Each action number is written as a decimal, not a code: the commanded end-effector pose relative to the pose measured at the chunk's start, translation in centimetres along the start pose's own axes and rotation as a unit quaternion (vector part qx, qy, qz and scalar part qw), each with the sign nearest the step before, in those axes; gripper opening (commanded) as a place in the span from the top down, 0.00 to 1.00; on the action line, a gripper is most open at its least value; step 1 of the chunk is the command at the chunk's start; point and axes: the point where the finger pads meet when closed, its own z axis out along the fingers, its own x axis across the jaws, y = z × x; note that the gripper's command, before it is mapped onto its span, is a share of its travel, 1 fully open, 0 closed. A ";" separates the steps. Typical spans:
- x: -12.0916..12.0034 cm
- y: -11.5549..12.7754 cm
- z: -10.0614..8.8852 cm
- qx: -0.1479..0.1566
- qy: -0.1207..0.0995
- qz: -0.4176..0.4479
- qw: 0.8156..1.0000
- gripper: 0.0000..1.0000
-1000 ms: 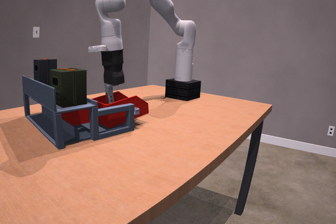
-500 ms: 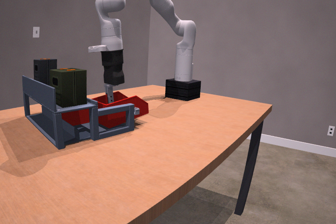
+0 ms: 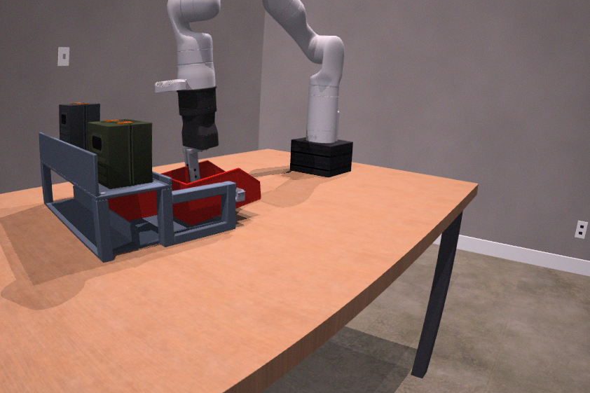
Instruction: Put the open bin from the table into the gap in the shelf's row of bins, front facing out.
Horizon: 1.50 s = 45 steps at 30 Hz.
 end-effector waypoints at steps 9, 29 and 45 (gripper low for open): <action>0.0 -0.1 0.0 0.002 0.000 0.000 1.000 1.00; 0.0 -0.2 0.6 0.002 0.000 0.000 1.000 1.00; 0.0 -0.2 0.6 0.002 0.000 0.000 1.000 1.00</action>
